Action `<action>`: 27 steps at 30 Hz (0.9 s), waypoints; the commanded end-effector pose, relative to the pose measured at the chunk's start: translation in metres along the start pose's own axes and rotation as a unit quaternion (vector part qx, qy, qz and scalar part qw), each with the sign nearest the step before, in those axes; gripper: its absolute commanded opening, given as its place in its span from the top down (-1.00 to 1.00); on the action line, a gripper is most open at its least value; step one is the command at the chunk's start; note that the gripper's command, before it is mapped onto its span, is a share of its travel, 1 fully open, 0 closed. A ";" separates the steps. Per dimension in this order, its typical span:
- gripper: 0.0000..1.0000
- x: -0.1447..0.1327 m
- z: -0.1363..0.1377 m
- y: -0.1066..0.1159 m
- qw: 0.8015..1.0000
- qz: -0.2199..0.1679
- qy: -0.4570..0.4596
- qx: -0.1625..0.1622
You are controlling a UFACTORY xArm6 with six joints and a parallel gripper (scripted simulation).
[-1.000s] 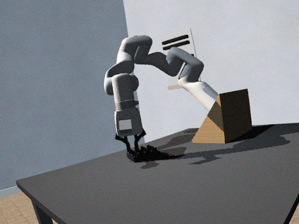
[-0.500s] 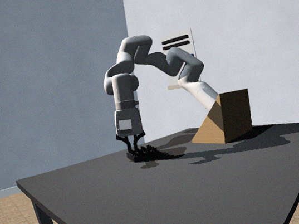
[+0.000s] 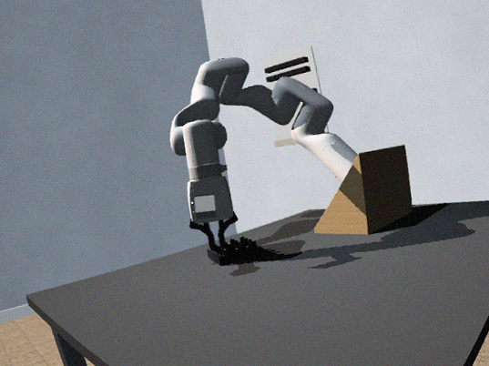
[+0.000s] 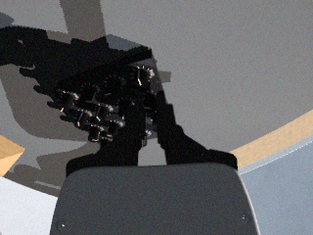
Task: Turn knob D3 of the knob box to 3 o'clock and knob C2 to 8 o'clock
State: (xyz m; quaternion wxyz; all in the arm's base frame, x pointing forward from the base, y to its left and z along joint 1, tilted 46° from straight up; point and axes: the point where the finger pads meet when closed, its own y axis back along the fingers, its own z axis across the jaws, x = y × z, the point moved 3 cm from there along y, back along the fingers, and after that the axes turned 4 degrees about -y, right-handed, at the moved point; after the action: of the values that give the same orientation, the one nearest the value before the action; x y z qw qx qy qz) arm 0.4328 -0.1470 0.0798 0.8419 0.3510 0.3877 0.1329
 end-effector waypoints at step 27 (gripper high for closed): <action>0.84 0.001 0.001 0.001 0.999 0.001 -0.053 -0.001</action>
State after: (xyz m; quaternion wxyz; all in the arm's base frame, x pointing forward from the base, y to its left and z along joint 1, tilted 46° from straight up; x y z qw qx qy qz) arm 0.4328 -0.1470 0.0798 0.8563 0.3562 0.3547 0.1191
